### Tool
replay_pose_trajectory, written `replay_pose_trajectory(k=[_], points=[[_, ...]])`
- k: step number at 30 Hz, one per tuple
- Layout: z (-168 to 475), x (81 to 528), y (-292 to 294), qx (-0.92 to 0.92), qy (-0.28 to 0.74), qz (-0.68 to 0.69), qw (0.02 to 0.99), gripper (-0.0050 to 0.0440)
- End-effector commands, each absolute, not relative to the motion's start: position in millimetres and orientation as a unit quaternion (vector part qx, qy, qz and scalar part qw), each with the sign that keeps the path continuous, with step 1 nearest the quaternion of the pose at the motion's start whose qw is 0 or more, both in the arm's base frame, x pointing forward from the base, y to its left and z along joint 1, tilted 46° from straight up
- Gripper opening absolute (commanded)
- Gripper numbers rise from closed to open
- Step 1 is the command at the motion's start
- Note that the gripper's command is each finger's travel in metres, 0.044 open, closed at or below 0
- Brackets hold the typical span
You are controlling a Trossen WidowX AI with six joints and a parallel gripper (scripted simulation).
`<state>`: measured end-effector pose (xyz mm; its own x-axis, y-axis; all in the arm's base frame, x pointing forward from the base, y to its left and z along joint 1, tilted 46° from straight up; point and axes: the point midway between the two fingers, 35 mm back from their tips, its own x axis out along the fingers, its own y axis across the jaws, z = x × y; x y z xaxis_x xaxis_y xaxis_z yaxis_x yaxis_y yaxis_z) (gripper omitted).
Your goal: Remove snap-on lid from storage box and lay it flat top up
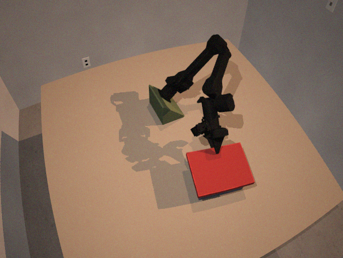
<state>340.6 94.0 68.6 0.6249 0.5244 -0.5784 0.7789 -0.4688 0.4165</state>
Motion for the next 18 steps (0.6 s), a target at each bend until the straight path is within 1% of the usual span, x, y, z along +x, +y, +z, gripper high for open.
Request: replay_pose_trajectory(k=[1, 10, 15, 18], points=[[67.8, 341.6, 93.5, 0.836, 0.388, -0.191, 0.337, 0.0182], [67.8, 341.6, 93.5, 0.836, 0.388, -0.191, 0.337, 0.0122], [67.8, 341.6, 93.5, 0.836, 0.388, -0.191, 0.337, 0.0002], [67.8, 341.6, 93.5, 0.836, 0.388, -0.191, 0.337, 0.0000]])
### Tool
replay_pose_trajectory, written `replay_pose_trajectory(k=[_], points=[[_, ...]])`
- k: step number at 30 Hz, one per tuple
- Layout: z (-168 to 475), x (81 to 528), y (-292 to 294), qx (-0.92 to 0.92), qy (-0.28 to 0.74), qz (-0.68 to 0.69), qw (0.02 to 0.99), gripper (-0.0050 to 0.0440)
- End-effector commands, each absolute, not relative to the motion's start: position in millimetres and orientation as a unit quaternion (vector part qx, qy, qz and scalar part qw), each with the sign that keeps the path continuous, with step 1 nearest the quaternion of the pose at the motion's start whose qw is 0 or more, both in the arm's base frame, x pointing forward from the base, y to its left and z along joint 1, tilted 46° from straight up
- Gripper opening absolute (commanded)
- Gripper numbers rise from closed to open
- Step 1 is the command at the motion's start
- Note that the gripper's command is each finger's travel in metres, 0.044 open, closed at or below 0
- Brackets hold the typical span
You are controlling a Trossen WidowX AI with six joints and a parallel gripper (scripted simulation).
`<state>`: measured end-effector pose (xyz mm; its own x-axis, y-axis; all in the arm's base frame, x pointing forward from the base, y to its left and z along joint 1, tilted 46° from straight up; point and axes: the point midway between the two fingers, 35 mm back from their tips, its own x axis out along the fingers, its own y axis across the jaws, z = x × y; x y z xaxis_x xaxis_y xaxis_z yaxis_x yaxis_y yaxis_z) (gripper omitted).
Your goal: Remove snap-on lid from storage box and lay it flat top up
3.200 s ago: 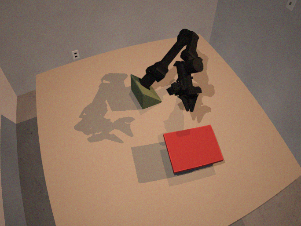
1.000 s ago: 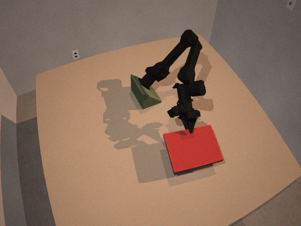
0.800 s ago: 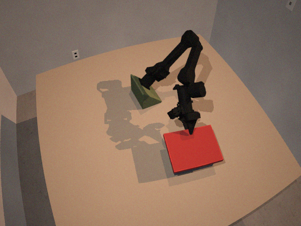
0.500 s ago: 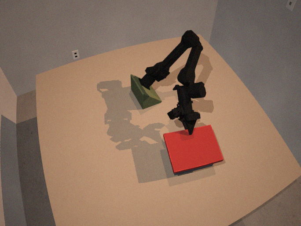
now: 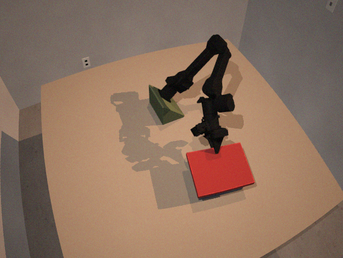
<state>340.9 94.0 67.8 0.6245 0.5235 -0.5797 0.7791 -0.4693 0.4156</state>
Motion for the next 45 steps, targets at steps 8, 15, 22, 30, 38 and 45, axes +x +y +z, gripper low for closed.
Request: replay_pose_trajectory(k=[8, 15, 22, 30, 38, 45], points=[[68.9, 341.1, 92.9, 0.836, 0.390, -0.190, 0.337, -0.0003], [69.7, 341.3, 92.0, 0.836, 0.390, -0.190, 0.337, -0.0020], [70.9, 341.5, 90.9, 0.836, 0.390, -0.190, 0.337, -0.0050], [71.9, 341.1, 89.5, 0.836, 0.390, -0.190, 0.337, -0.0050], [73.1, 341.0, 88.3, 0.836, 0.390, -0.190, 0.337, -0.0050], [73.9, 341.6, 87.3, 0.836, 0.390, -0.190, 0.337, -0.0050]])
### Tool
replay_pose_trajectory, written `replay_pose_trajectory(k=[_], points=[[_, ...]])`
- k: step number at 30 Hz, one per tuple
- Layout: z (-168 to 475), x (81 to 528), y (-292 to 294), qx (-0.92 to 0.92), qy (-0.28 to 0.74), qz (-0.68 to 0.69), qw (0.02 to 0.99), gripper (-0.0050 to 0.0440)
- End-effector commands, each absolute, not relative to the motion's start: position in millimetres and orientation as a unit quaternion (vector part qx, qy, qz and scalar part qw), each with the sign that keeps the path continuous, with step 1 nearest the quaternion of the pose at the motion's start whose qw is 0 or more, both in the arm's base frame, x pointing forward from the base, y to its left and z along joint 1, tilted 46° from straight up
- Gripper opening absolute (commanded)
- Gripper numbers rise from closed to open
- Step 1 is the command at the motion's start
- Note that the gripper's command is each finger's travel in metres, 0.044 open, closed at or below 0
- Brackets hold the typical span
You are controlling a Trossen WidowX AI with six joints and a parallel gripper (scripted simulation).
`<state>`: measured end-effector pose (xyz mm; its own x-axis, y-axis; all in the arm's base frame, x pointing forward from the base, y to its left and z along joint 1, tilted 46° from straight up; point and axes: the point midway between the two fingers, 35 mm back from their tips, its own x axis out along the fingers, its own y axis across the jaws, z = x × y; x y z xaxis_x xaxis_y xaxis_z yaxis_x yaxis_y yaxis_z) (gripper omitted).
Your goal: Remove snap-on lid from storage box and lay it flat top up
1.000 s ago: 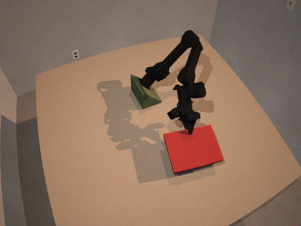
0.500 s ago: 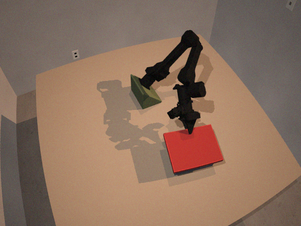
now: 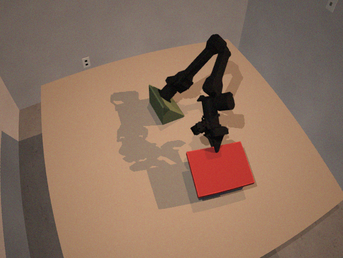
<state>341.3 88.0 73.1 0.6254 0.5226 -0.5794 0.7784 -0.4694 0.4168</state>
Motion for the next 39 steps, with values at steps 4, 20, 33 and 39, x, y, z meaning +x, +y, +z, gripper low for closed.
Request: replay_pose_trajectory(k=[4, 20, 33, 39], points=[[74.1, 342.0, 86.8, 0.836, 0.390, -0.190, 0.337, -0.0050], [76.6, 345.9, 83.3, 0.839, 0.383, -0.187, 0.339, -0.0050], [76.4, 347.0, 83.4, 0.839, 0.383, -0.187, 0.339, -0.0050], [77.2, 347.5, 82.7, 0.838, 0.384, -0.188, 0.339, -0.0050]])
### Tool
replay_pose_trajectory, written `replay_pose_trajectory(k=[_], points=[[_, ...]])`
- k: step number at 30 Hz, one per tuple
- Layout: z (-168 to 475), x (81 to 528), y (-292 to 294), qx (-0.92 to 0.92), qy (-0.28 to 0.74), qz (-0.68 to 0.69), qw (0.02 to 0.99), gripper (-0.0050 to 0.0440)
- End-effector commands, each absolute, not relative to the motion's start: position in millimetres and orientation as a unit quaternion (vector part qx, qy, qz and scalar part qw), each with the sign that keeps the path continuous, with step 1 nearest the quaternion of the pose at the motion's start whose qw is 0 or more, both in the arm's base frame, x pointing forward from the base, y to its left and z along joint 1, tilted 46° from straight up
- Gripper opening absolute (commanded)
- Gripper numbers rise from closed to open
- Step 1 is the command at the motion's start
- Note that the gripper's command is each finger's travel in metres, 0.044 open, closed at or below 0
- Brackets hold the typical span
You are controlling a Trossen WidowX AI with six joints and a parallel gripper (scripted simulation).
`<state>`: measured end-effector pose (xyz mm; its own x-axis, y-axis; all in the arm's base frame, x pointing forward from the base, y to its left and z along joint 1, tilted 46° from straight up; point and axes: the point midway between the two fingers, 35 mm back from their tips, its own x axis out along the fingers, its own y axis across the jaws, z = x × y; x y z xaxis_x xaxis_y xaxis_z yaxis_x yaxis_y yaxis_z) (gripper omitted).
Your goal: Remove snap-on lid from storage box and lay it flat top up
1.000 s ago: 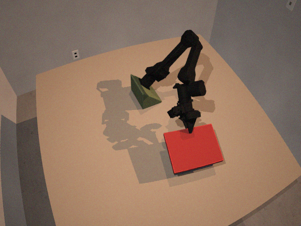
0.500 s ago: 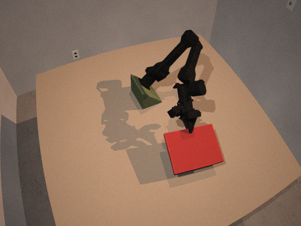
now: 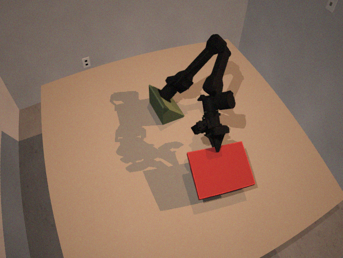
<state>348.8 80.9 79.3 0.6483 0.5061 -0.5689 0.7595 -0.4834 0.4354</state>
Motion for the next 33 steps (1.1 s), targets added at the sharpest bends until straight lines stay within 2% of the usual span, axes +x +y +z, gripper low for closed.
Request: replay_pose_trajectory(k=[1, 33], points=[[79, 348, 81, 0.838, 0.385, -0.189, 0.338, -0.0050], [107, 370, 51, 0.836, 0.388, -0.191, 0.337, -0.0050]])
